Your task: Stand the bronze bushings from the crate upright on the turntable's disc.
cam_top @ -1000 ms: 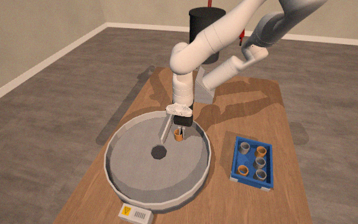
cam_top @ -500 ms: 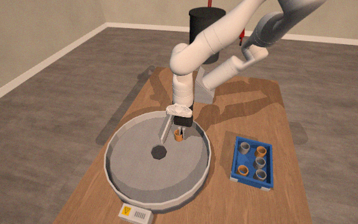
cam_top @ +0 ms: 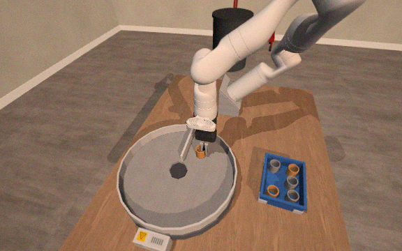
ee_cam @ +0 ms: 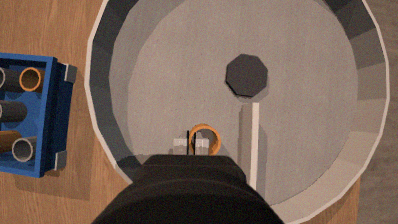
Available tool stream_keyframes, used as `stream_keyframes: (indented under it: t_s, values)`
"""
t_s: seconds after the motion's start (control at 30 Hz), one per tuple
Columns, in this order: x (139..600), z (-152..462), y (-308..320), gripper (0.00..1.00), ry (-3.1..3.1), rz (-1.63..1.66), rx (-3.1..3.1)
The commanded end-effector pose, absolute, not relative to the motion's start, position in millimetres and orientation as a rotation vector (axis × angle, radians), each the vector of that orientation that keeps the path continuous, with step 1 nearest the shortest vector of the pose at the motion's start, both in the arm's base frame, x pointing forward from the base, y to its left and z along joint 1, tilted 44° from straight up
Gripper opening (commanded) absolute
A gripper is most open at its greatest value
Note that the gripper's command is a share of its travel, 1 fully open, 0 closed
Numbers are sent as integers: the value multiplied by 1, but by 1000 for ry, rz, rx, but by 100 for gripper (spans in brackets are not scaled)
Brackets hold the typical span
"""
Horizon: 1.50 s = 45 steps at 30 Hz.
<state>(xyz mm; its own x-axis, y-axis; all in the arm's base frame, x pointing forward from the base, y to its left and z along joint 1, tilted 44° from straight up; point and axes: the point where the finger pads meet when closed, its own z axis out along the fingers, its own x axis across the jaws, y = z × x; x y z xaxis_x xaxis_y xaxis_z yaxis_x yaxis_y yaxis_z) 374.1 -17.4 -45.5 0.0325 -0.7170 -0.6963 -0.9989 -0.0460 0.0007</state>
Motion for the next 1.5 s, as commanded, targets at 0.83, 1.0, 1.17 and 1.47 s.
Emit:
stream_keyframes:
  t_s: [0.83,1.0,1.17,1.47]
  values:
    - [374,-46,-17,38,1734,732,-1814]
    - [374,-46,-17,38,1734,732,-1814]
    - [374,-46,-17,38,1734,732,-1814]
    - [374,-46,-17,38,1734,732,-1814]
